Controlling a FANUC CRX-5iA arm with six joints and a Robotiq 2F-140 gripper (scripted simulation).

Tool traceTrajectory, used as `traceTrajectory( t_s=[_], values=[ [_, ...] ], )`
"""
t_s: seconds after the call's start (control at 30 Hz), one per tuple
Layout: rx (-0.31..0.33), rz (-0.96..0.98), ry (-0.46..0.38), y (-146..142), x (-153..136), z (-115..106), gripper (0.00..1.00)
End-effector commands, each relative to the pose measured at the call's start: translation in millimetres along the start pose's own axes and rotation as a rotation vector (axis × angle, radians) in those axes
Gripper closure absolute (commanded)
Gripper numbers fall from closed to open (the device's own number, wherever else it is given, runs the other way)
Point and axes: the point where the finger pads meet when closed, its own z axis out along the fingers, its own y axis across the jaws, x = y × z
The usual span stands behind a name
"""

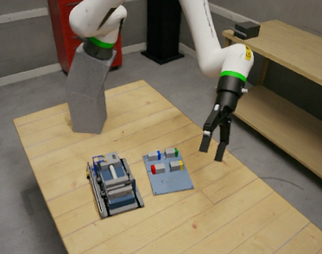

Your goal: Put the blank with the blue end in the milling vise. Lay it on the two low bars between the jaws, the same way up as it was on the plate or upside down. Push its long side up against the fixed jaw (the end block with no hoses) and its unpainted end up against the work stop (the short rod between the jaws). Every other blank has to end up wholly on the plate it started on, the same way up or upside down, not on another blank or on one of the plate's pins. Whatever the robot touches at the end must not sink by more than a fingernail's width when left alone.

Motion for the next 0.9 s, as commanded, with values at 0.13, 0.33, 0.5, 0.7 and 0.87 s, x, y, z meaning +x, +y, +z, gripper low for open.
traceTrajectory(
  t_s=[0.13,0.33,0.5,0.7,0.87],
  values=[
    [0.000,0.001,-0.001,-0.8,-0.9,-0.6,0.00],
    [0.000,0.001,-0.001,-0.8,-0.9,-0.6,0.00],
    [0.000,0.001,-0.001,-0.8,-0.9,-0.6,0.00],
    [0.000,0.001,-0.001,-0.8,-0.9,-0.6,0.67],
    [0.000,0.001,-0.001,-0.8,-0.9,-0.6,0.67]
  ],
)
